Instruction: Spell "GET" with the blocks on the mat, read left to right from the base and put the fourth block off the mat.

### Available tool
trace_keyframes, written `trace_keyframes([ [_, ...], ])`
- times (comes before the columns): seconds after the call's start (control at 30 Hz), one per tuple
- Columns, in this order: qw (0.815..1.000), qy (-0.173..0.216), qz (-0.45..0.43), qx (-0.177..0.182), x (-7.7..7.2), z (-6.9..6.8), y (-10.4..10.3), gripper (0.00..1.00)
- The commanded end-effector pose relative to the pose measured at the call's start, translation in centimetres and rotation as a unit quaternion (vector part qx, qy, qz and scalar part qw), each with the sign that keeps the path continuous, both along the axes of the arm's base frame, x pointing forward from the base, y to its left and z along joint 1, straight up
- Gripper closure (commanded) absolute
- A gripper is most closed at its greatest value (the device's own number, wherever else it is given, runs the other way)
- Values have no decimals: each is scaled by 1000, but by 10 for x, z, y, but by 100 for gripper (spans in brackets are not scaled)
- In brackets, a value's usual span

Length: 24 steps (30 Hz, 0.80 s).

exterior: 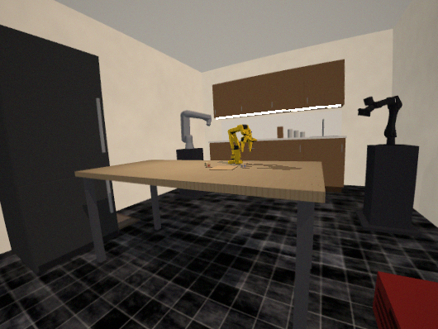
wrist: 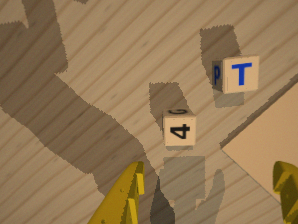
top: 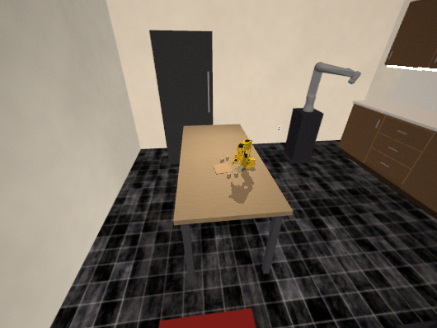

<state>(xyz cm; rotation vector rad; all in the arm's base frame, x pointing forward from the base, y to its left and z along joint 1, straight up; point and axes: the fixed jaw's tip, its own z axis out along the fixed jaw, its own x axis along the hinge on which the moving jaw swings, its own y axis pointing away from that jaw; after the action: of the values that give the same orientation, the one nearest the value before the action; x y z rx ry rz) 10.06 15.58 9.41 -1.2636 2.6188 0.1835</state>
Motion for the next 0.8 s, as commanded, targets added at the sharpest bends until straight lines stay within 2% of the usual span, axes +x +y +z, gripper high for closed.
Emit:
trace_keyframes([
  [0.0,1000,14,0,-18,1,-7,2,68],
  [0.13,997,42,0,-58,-1,-22,-1,68],
  [0.27,995,56,0,-79,-3,-30,-3,68],
  [0.77,995,59,0,-83,-3,-32,-3,68],
])
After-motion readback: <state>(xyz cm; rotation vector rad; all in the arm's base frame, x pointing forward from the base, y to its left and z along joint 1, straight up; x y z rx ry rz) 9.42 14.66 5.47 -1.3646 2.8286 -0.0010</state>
